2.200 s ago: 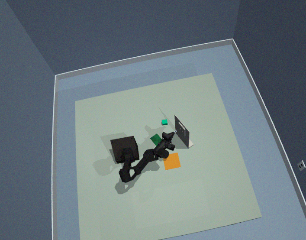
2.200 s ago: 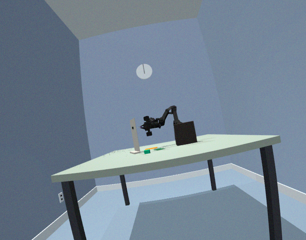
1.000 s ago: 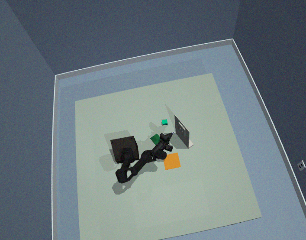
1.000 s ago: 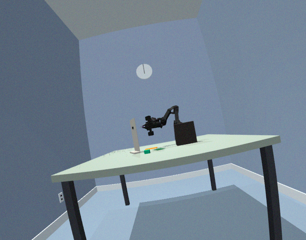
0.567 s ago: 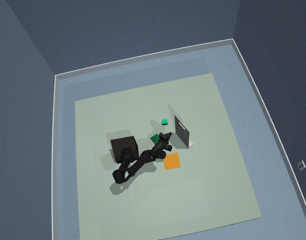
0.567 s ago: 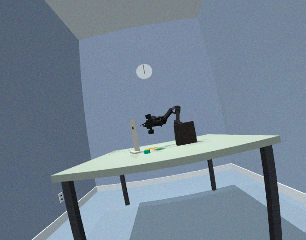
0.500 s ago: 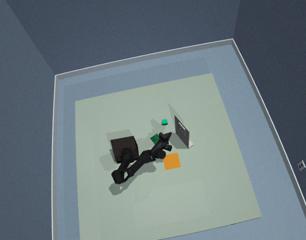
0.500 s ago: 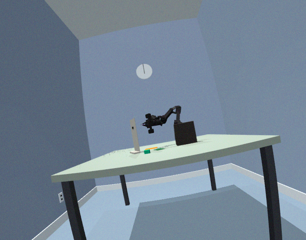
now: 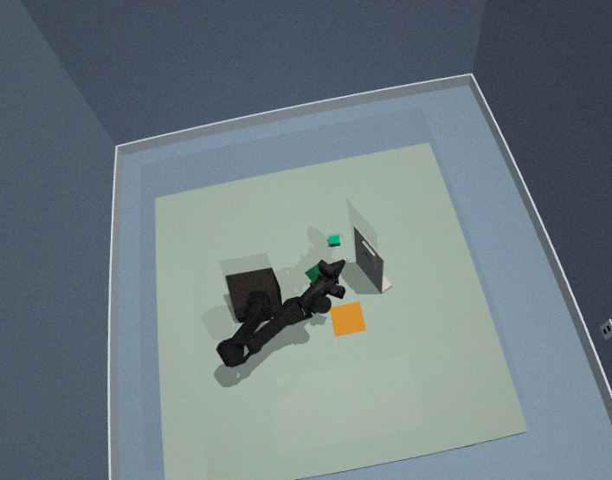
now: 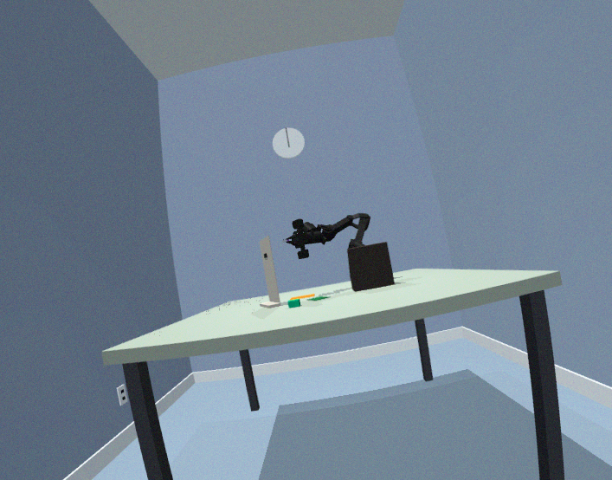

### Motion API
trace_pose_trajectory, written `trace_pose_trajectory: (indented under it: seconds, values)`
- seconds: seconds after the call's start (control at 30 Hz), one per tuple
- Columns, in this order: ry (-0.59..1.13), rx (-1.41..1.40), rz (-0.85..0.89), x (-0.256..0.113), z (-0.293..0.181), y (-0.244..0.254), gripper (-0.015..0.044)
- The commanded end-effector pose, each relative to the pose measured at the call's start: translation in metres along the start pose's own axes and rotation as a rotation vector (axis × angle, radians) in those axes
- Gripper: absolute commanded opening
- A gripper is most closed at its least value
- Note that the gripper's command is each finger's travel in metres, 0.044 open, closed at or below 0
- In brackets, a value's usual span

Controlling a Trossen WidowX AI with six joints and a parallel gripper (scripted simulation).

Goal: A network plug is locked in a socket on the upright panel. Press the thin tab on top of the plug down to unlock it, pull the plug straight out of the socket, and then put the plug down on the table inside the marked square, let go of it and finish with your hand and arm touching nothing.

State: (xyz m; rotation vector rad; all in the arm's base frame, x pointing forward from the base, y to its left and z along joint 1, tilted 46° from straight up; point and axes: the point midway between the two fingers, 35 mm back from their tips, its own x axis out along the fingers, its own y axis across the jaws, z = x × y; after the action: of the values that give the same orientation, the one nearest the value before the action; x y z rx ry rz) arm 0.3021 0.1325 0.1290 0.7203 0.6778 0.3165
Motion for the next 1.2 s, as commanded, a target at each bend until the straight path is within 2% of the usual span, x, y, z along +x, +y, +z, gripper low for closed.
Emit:
trace_pose_trajectory:
  seconds: [0.0, 0.57, 1.17]
  values:
    - [-0.022, 0.024, -0.03, 0.0, 0.003, -0.003, 0.0]
    - [-0.296, 0.267, -0.4, 0.0, 0.031, -0.079, 0.0]
    - [-0.671, 0.437, -0.724, -0.032, 0.051, -0.145, 0.0]
